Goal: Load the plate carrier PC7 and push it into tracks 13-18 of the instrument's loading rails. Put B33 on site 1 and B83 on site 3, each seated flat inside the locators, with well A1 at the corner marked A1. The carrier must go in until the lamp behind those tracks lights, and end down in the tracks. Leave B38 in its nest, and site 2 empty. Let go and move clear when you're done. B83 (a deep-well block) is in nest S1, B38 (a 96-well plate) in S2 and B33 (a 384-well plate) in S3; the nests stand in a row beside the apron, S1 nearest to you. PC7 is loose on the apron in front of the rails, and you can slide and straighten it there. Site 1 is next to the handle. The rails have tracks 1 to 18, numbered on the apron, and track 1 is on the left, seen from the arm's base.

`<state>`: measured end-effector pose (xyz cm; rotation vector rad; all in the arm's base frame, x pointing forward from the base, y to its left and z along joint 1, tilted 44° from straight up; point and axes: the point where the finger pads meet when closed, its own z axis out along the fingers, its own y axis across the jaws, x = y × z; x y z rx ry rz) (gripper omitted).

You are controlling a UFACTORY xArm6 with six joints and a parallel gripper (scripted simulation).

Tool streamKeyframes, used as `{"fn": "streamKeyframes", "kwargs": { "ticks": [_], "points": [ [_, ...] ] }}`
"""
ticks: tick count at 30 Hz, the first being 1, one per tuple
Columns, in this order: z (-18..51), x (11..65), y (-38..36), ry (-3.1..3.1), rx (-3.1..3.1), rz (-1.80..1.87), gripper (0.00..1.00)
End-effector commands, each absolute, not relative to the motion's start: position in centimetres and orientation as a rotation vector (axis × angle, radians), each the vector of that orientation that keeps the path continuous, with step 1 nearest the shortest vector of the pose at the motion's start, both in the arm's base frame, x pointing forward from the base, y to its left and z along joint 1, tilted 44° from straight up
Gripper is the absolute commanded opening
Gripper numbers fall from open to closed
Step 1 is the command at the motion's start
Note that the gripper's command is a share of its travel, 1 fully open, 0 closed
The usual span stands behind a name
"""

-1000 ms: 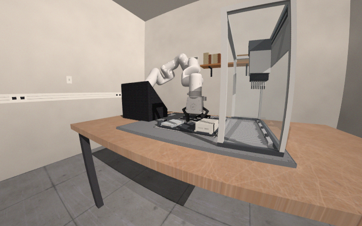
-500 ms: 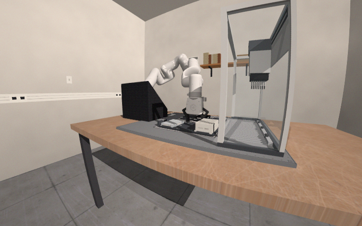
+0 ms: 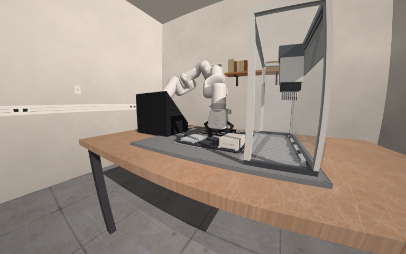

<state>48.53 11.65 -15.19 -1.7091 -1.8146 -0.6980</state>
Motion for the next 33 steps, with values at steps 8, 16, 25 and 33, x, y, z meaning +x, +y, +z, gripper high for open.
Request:
{"fn": "streamKeyframes", "kwargs": {
  "ticks": [8, 16, 25, 33],
  "points": [
    [-15.5, 48.7, 11.1, -1.816, -1.711, -0.701, 1.00],
    [-15.7, 48.7, 10.9, -1.816, -1.711, -0.701, 1.00],
    [-16.0, 48.8, 10.6, -1.816, -1.711, -0.701, 1.00],
    [-16.2, 48.8, 10.4, -1.816, -1.711, -0.701, 1.00]
  ]
}}
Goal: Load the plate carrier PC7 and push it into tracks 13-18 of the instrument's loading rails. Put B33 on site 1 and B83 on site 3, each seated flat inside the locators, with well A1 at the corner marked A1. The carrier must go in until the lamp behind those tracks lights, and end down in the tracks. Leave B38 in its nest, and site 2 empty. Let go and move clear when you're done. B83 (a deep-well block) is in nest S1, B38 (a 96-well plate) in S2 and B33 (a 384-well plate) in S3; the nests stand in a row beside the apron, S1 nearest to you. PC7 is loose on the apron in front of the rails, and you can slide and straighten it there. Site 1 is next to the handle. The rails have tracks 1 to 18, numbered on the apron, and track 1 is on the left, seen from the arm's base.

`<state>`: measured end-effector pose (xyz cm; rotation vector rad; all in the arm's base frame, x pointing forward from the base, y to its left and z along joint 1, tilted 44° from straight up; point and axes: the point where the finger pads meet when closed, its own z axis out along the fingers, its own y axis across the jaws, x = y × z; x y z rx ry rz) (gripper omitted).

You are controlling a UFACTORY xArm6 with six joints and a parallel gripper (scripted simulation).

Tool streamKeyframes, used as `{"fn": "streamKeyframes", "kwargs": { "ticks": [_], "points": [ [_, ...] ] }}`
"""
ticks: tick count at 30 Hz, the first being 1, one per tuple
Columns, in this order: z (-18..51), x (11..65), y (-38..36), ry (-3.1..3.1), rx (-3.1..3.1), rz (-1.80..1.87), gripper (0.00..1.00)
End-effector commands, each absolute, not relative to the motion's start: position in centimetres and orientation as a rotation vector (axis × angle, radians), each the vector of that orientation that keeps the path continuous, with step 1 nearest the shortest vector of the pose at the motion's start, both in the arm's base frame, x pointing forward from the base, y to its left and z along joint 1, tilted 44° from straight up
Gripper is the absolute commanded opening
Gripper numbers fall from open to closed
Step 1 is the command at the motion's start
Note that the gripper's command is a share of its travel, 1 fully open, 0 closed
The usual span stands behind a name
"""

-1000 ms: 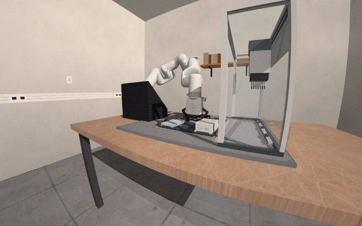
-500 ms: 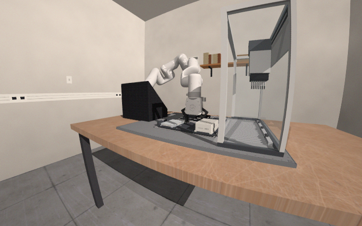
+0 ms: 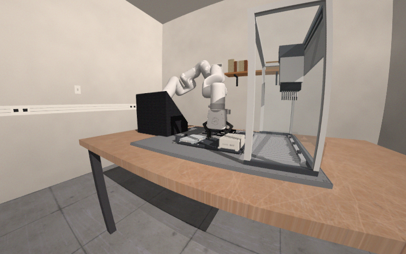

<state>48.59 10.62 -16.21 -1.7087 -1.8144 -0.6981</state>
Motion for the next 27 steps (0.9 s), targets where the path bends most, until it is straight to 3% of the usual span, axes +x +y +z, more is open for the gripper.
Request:
{"fn": "streamKeyframes", "kwargs": {
  "ticks": [1, 27],
  "points": [
    [-16.25, 48.76, 10.36, -1.816, -1.711, -0.701, 1.00],
    [-17.09, 48.82, 9.49, -1.816, -1.711, -0.701, 1.00]
  ]
}}
